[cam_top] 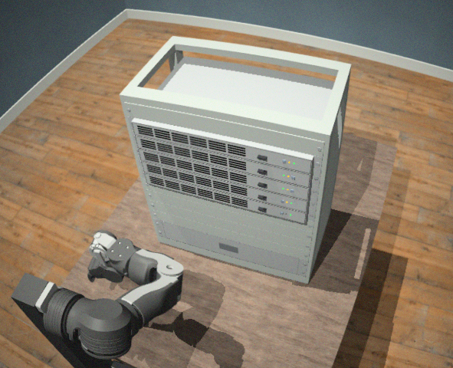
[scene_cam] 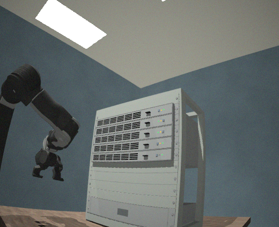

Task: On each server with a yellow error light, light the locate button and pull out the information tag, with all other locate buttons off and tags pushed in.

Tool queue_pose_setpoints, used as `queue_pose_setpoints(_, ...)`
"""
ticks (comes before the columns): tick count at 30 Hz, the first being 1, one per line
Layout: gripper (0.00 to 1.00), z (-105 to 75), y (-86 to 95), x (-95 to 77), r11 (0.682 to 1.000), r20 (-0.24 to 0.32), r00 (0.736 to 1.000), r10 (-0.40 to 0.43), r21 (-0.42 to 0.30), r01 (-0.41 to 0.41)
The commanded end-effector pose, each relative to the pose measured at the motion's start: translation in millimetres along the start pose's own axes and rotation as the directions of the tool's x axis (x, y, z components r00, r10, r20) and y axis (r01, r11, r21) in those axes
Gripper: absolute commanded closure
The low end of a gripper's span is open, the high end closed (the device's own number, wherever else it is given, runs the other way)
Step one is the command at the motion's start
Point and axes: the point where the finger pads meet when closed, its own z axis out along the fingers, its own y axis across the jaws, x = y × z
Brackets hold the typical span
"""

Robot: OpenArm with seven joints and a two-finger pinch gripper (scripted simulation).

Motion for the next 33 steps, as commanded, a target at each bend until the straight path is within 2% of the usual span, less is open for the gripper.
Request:
queue_pose_setpoints(1, 0.0, -1.0, 0.5, -0.5, 1.0, 0.002, 1.0, 0.0, -0.002, 0.0)
queue_pose_setpoints(19, 0.0, -4.4, -3.8, -1.4, 0.999, 0.022, 0.999, 0.024, -0.027, -0.024)
queue_pose_setpoints(33, 0.0, -19.3, -25.5, -3.3, 0.988, 0.102, 0.988, 0.118, -0.111, -0.107)
